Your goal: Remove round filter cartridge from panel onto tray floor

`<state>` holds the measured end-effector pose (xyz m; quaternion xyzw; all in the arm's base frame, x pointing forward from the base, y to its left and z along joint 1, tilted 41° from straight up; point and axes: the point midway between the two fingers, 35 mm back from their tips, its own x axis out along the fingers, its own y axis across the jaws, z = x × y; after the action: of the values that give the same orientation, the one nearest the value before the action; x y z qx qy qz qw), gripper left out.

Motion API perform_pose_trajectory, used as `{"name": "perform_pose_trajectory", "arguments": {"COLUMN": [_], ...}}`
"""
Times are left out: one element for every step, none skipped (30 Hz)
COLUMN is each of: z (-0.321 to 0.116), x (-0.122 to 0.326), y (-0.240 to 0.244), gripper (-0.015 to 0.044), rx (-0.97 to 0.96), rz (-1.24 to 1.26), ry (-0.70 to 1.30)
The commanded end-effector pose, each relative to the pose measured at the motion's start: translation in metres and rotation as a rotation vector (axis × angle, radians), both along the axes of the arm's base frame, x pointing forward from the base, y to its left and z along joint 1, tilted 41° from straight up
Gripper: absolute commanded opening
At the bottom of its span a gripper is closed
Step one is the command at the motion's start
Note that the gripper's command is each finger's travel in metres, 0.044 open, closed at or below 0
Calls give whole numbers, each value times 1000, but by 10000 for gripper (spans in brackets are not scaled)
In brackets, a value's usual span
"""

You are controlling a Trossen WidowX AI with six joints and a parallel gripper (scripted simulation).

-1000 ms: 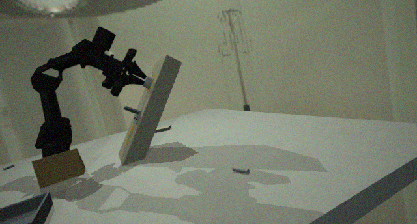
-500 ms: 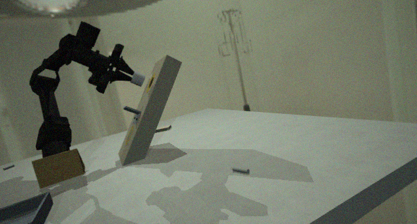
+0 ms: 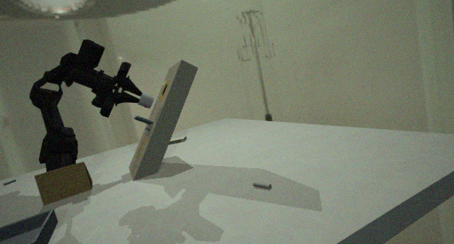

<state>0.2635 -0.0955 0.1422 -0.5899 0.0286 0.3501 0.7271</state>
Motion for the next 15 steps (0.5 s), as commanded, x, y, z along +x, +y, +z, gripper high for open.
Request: {"name": "perform_pose_trajectory", "arguments": {"z": [-7, -9, -12, -13, -15, -11, -11, -11, -11, -11, -11, -11, -11, -11, -11], "x": [-6, -8, -10, -12, -13, -9, -9, -9, -9, -9, -9, -9, -9, -9, -9], "y": [6, 8, 10, 11, 12, 9, 9, 9, 9, 9, 9, 9, 9, 9, 9], "gripper": [0, 0, 0, 0, 0, 26, 53, 79, 105, 113, 113, 113, 113, 113, 113], "rx": [-2, -2, -2, -2, -2, 2, 2, 2, 2, 2, 2, 2, 2, 2, 2], "rz": [2, 2, 2, 2, 2, 0, 0, 0, 0, 0, 0, 0, 0, 0, 0], "ry": [-8, -8, -8, -8, -8, 2, 2, 2, 2, 2, 2, 2, 2, 2, 2]}}
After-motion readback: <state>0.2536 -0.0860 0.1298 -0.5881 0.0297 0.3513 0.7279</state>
